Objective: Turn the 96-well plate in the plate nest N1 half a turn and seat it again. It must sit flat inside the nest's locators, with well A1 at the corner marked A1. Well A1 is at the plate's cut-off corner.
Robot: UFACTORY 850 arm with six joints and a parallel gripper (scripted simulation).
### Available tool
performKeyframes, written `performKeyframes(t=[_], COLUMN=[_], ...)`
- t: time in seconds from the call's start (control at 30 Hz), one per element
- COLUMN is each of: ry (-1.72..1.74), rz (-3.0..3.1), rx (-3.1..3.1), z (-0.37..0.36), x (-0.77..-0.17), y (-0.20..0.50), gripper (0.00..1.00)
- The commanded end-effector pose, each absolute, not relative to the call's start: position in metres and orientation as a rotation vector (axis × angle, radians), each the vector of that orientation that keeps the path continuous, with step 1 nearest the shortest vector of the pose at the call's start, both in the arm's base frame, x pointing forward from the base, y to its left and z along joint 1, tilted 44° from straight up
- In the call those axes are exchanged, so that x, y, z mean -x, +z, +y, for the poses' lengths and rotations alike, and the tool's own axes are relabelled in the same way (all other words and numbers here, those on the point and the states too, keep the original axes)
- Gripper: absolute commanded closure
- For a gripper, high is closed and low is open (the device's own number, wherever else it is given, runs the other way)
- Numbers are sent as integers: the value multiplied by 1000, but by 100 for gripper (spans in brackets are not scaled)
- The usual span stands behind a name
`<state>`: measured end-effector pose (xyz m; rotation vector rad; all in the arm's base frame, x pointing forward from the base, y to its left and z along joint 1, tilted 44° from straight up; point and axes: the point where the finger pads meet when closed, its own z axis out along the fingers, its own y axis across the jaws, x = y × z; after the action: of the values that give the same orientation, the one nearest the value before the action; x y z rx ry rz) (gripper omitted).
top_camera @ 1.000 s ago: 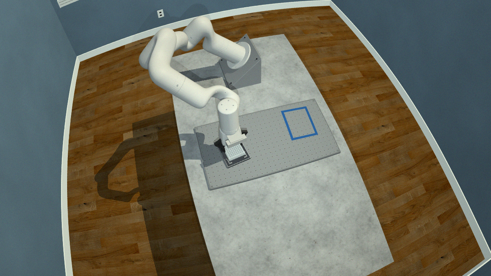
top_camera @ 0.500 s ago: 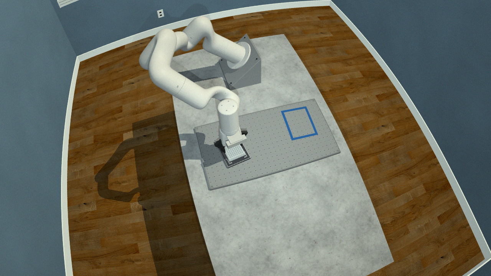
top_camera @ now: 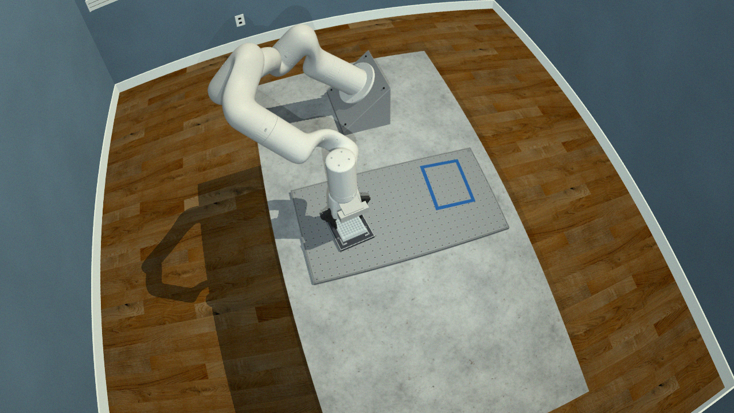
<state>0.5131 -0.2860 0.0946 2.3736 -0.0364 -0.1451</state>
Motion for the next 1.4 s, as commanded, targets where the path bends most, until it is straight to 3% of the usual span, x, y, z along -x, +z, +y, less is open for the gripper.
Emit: performKeyframes(t=[0.0, 1.37], ry=[-143, -143], rz=[-36, -36], rx=[-2373, -2373], z=[-286, -290], x=[-514, -513], y=[95, 90], gripper=[100, 100])
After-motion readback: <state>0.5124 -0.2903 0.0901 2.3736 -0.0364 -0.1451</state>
